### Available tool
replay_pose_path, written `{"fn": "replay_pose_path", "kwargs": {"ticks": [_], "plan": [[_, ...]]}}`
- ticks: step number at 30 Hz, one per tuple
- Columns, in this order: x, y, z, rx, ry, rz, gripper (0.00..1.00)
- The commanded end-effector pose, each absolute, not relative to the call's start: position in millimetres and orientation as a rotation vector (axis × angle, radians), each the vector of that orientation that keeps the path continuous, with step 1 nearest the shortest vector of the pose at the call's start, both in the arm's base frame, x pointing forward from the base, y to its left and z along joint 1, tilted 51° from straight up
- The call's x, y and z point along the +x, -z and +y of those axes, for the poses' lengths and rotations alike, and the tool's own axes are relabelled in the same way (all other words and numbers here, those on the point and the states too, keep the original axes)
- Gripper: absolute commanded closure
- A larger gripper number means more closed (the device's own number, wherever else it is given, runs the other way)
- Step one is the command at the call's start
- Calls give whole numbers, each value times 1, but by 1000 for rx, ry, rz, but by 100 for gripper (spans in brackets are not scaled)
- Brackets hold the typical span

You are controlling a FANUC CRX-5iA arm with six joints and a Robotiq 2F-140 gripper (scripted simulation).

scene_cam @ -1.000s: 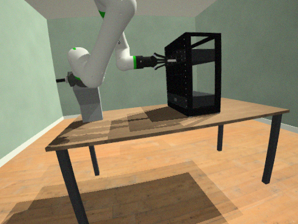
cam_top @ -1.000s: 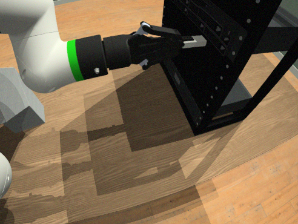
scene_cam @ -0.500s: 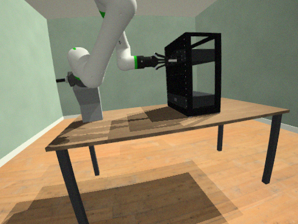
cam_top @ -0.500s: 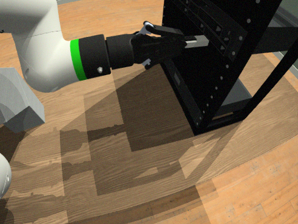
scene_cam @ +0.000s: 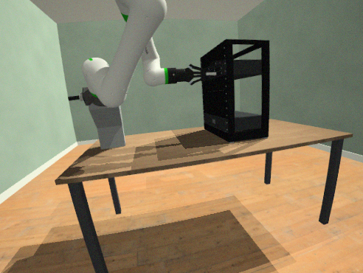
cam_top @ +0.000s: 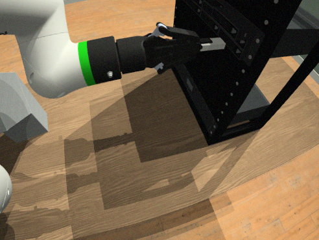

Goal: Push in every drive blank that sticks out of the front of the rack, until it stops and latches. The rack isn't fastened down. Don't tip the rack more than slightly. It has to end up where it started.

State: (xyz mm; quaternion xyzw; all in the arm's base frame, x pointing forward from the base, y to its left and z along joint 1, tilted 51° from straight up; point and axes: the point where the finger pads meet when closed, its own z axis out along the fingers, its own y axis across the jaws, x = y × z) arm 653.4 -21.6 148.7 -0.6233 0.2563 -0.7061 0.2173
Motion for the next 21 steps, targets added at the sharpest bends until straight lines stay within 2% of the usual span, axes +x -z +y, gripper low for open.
{"fn": "replay_pose_path", "kwargs": {"ticks": [1,21], "plan": [[656,-149,-21,-1725,1955,709,90],[664,-150,-22,-1725,1955,709,90]]}}
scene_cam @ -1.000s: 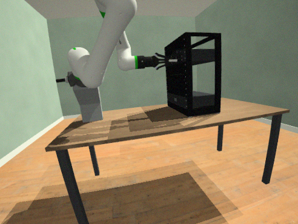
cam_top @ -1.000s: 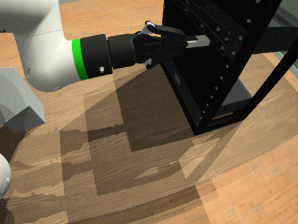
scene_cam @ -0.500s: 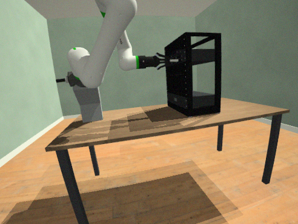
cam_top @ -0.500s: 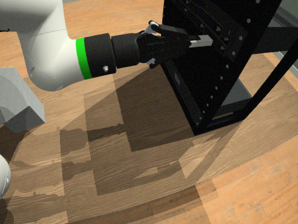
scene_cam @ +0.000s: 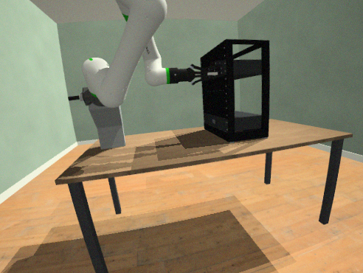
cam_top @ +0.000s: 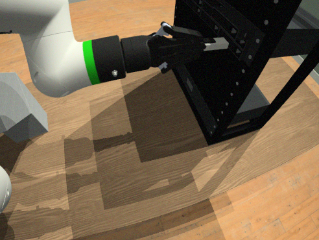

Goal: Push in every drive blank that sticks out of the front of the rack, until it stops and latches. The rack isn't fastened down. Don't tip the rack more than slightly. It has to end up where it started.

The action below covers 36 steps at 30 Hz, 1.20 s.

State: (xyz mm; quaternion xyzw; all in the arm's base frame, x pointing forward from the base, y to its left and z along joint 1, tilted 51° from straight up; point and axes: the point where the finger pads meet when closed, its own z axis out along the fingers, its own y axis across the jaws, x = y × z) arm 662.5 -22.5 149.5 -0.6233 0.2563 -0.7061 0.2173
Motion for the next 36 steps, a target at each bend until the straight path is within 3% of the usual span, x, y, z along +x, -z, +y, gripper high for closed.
{"fn": "replay_pose_path", "kwargs": {"ticks": [1,36], "plan": [[664,-150,-22,-1725,1955,709,90],[670,-151,-22,-1725,1955,709,90]]}}
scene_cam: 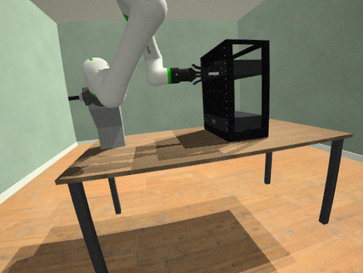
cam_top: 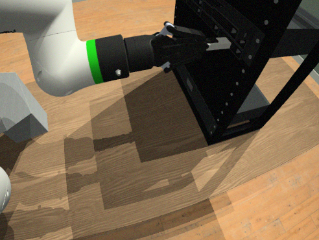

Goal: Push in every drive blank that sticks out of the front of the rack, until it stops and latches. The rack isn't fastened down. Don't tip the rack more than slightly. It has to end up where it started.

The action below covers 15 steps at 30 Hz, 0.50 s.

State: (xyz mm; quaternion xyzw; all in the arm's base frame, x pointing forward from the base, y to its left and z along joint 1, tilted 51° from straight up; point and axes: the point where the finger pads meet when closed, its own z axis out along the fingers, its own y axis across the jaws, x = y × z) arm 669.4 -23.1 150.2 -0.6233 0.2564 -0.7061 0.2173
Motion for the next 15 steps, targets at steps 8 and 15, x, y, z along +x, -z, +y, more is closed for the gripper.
{"fn": "replay_pose_path", "kwargs": {"ticks": [8,15], "plan": [[670,-151,-22,-1725,1955,709,90],[673,-151,-23,-1725,1955,709,90]]}}
